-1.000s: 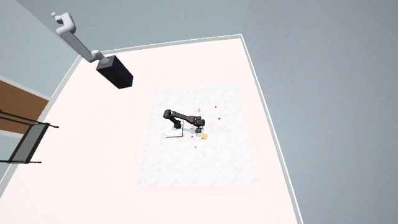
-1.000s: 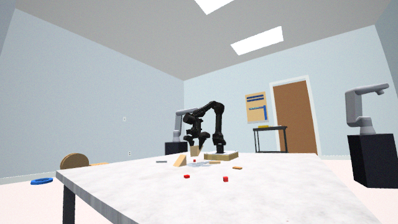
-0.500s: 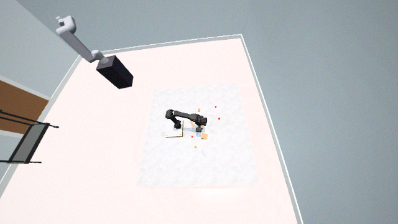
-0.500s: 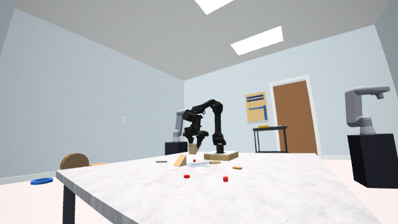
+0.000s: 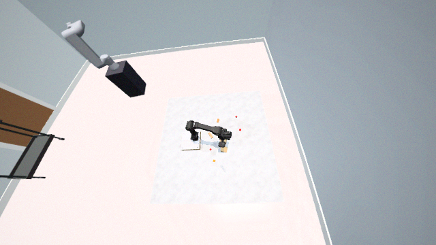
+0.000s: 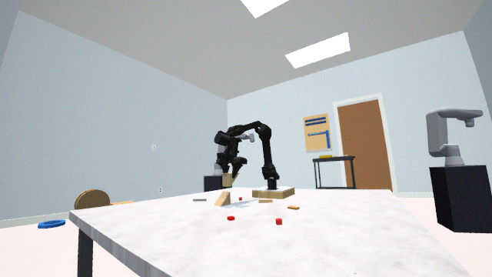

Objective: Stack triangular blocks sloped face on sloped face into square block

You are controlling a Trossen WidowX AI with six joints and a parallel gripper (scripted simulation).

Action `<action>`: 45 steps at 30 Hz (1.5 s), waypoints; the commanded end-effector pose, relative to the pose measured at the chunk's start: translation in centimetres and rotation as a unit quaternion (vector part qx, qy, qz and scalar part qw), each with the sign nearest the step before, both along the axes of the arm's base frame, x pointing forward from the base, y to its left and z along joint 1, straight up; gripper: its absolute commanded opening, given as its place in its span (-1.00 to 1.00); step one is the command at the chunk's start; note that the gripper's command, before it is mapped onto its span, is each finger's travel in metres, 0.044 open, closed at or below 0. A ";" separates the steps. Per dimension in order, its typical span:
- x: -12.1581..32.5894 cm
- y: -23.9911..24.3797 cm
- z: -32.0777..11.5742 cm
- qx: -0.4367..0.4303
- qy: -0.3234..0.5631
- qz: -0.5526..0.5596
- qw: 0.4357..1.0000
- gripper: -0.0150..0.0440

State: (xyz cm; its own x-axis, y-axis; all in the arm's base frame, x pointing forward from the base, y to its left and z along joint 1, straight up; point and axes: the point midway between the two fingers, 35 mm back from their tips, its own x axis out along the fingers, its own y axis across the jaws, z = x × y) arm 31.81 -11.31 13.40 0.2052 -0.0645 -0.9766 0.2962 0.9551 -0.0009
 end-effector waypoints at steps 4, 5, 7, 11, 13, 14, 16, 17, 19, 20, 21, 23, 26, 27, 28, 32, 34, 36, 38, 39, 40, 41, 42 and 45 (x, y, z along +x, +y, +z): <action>1.3 -1.9 0.8 0.002 0.001 0.002 1.000 -0.49; 1.5 -2.2 1.0 0.002 0.001 0.002 1.000 -0.49; 1.9 -2.8 1.2 0.002 0.001 0.002 1.000 -0.49; 2.5 -4.0 1.7 0.001 0.001 0.003 1.000 -0.49; 2.8 -4.6 1.9 0.001 0.000 0.003 1.000 -0.49; 2.9 -4.9 2.0 0.000 0.000 0.003 1.000 -0.49; 3.2 -5.5 2.2 0.000 0.000 0.004 1.000 -0.49; 3.3 -5.8 2.3 0.000 0.000 0.004 1.000 -0.49; 3.5 -6.4 2.5 -0.001 0.000 0.004 1.000 -0.49; 3.6 -6.7 2.6 -0.001 0.000 0.004 1.000 -0.49; 3.7 -7.0 2.7 -0.001 0.000 0.004 1.000 -0.49; 3.9 -7.5 2.9 -0.001 0.000 0.005 1.000 -0.49; 3.9 -7.6 2.9 -0.001 0.000 0.005 1.000 -0.49; 3.9 -7.6 2.7 -0.001 0.000 0.005 1.000 -0.49; 3.8 -7.6 2.4 -0.001 0.000 0.005 1.000 -0.49; 3.5 -7.6 1.2 -0.001 0.000 0.005 1.000 -0.49; 3.3 -7.6 0.6 -0.001 0.000 0.005 1.000 -0.49; 3.1 -7.6 -0.1 -0.001 0.000 0.005 1.000 -0.49; 2.8 -7.5 -0.7 -0.001 0.001 0.005 1.000 -0.49; 2.7 -7.5 -1.0 -0.001 0.001 0.005 1.000 -0.49; 2.6 -7.5 -1.3 -0.001 0.001 0.005 1.000 -0.49; 2.5 -7.5 -1.7 -0.001 0.001 0.005 1.000 -0.49; 2.3 -7.4 -2.0 -0.001 0.001 0.005 1.000 -0.49; 1.9 -7.3 -2.9 -0.001 0.001 0.005 1.000 -0.49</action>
State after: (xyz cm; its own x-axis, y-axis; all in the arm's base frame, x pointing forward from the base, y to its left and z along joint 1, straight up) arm 34.12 -18.77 11.03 0.1971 -0.0674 -0.9781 0.2905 0.9568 -0.0074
